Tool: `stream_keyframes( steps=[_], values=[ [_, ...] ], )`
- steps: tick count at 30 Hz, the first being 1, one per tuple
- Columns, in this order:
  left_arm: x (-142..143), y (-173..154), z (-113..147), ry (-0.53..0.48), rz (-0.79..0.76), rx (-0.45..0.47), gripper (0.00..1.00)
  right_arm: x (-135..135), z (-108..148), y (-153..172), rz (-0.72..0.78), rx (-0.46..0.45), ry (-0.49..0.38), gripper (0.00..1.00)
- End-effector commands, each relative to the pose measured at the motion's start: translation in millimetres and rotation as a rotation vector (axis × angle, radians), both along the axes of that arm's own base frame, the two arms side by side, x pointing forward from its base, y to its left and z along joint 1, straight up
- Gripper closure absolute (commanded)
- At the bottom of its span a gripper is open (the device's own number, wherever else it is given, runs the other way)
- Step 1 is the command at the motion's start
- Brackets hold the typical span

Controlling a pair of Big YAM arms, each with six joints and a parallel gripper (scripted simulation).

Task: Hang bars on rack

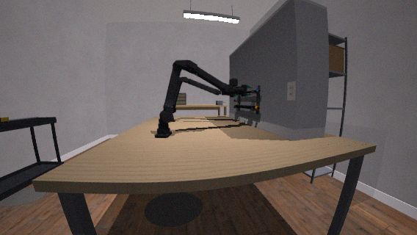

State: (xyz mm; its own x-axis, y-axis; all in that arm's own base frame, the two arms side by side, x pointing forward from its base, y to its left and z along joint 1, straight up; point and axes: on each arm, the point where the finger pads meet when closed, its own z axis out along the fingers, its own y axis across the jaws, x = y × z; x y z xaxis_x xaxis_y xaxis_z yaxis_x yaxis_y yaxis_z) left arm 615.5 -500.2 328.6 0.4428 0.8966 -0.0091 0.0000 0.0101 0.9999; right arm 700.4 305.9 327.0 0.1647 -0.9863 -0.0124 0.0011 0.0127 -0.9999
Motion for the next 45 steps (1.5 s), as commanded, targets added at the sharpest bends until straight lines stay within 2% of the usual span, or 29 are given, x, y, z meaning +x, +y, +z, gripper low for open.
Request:
stream_keyframes(
  steps=[1,13,31,45],
  values=[
    [-5,7,37,-0.053,0.006,-0.054,0.46,2,15,-1,-0.002,0.022,-0.035,0.46],
    [-5,6,34,-0.054,0.004,-0.049,0.46,2,13,-1,-0.002,0.017,-0.034,0.46],
    [-24,13,30,-0.053,0.002,-0.037,0.46,-17,6,-3,-0.001,0.003,-0.024,0.46],
    [-42,16,37,-0.064,-0.006,-0.038,0.46,-33,19,-4,0.002,0.004,-0.038,0.46]
  ],
)
